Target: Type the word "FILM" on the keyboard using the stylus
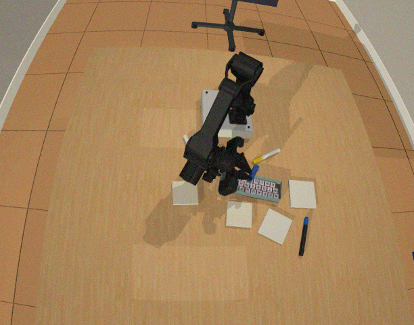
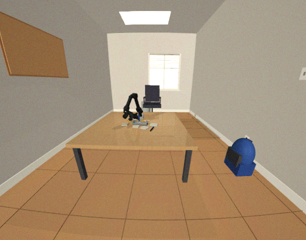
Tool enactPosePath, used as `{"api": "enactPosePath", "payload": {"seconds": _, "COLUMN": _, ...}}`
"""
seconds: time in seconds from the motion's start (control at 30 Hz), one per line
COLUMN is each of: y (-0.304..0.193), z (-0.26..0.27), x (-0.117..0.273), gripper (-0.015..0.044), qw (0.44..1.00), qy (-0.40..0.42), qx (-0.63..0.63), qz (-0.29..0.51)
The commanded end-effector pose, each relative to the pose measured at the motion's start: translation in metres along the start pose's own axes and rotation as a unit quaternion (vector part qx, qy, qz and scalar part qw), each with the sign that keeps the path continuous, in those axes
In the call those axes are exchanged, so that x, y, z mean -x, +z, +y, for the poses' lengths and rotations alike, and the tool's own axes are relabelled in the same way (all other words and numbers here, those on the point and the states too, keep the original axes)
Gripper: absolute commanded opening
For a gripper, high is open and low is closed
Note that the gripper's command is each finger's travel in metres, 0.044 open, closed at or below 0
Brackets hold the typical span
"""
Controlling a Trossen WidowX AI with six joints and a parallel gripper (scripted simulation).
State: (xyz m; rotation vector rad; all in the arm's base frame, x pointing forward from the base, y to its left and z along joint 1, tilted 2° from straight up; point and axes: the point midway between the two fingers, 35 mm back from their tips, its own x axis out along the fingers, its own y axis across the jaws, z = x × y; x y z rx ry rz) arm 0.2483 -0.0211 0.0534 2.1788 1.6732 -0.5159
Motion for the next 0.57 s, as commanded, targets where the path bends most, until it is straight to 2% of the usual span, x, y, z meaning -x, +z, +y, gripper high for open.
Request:
{"api": "enactPosePath", "payload": {"seconds": 0.0, "y": -0.011, "z": 0.001, "x": 0.007, "gripper": 0.0081, "qw": 1.0, "qy": 0.001, "qx": 0.005, "qz": -0.003}}
{"api": "enactPosePath", "payload": {"seconds": 0.13, "y": -0.028, "z": 0.001, "x": 0.016, "gripper": 0.0081, "qw": 1.0, "qy": 0.001, "qx": 0.005, "qz": -0.003}}
{"api": "enactPosePath", "payload": {"seconds": 0.53, "y": -0.027, "z": 0.0, "x": 0.015, "gripper": 0.0081, "qw": 1.0, "qy": 0.001, "qx": 0.001, "qz": 0.0}}
